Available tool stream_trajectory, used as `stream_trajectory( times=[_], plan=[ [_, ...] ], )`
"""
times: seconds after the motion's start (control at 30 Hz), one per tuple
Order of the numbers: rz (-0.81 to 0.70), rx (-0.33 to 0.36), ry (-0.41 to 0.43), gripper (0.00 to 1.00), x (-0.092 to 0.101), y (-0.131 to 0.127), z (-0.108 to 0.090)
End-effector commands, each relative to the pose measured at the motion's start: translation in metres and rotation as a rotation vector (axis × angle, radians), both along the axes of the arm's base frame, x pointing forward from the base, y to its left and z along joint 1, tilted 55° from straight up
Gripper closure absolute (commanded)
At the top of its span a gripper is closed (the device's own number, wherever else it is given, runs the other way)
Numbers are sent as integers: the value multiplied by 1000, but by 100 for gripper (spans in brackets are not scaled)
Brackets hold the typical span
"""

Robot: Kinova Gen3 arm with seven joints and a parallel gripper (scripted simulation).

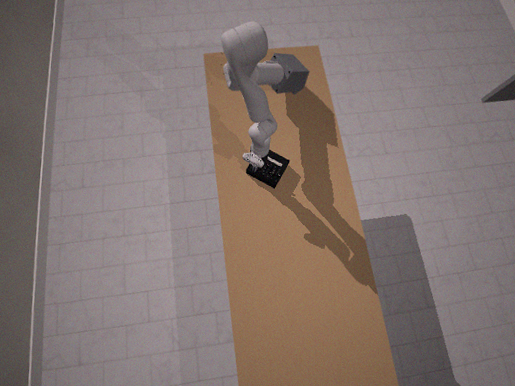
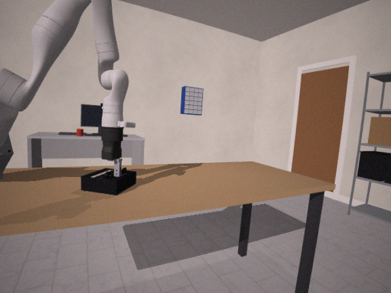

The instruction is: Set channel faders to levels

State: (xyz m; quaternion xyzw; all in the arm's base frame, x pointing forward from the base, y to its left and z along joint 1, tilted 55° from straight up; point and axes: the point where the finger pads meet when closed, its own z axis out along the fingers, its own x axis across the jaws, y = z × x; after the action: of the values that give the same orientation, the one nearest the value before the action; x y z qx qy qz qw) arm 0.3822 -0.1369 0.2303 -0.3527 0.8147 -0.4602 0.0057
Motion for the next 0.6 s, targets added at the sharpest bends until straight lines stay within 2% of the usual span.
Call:
stream_trajectory(
  times=[0.0,0.57],
  plan=[
    [1,0,0,100,0,0,0],
    [1,0,0,100,-2,2,-3]
  ],
)
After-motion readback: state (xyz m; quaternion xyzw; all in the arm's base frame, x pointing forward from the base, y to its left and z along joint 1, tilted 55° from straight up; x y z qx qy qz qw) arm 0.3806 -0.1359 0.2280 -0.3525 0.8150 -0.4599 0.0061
